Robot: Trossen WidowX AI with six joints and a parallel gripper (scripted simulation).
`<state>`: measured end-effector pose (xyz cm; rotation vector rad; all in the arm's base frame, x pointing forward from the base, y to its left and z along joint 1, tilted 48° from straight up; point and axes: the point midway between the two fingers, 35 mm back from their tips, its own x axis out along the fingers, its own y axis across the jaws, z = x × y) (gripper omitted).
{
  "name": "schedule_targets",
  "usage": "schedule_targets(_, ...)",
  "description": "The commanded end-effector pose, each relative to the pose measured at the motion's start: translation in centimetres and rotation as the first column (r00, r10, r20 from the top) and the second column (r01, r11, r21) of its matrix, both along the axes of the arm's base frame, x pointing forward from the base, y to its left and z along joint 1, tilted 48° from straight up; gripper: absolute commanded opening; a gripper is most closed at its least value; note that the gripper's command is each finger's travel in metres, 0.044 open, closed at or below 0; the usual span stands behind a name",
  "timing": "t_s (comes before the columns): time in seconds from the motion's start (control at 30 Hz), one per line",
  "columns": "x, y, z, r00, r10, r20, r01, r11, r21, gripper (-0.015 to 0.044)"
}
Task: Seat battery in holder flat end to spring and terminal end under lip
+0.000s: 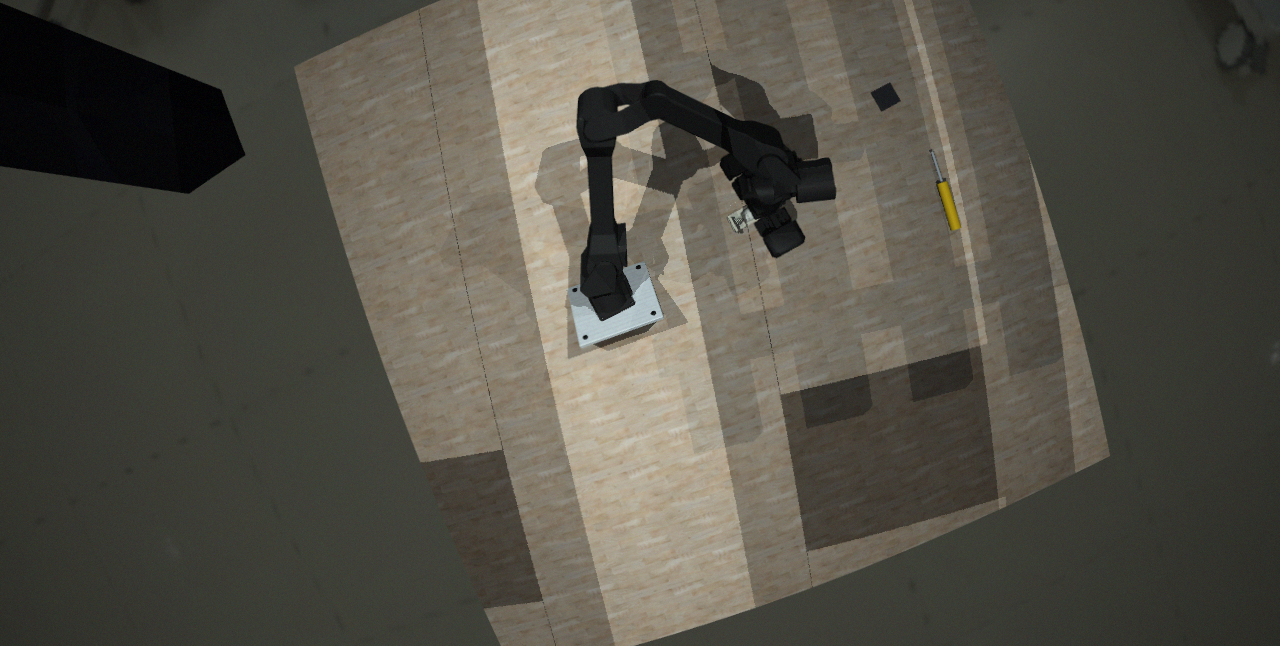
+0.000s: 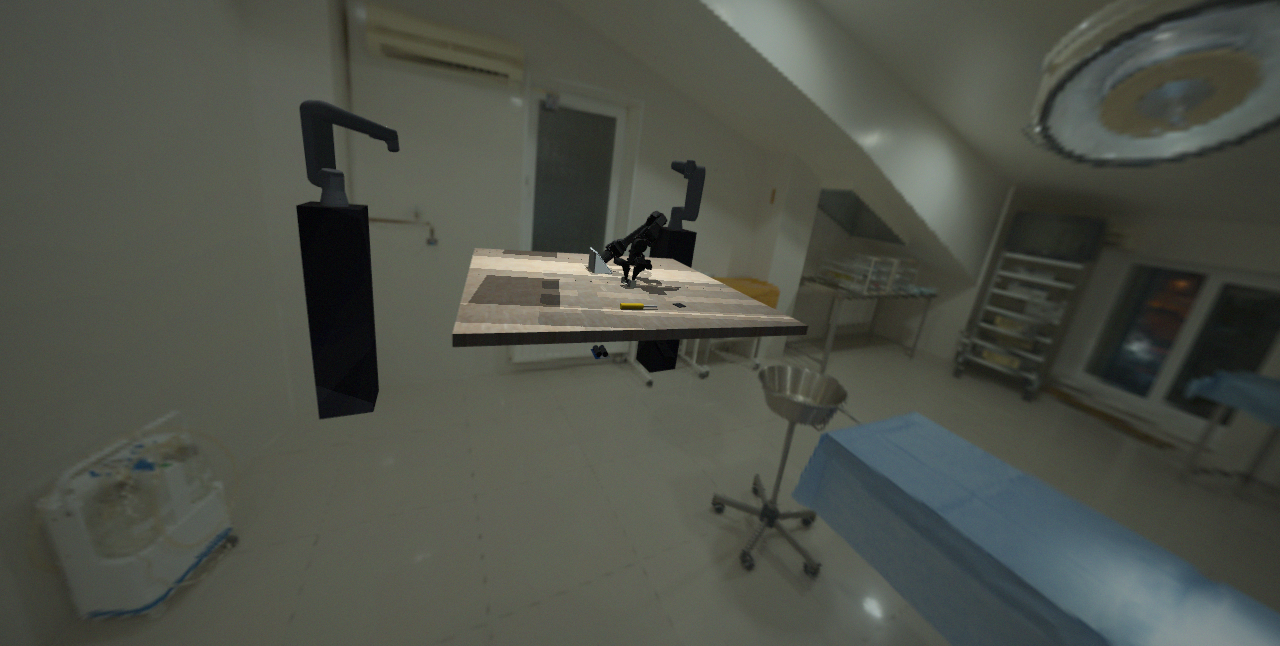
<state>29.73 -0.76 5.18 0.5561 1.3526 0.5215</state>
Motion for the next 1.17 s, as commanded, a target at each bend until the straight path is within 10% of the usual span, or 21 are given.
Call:
schedule_targets(0.0,0.0,-0.3,0.3,1.0,0.003,0.005,-0.003,1.0,-0.005,0.0172)
schedule_targets(0.37,-0.9,-5.2,4.7,1.0,0.002,0.003,-0.002,1.0,-0.008,0.0435)
schedule_targets(1.13,-0.9,-5.6,5.1,1.0,0.003,0.003,-0.003,1.0,-0.007,0.044)
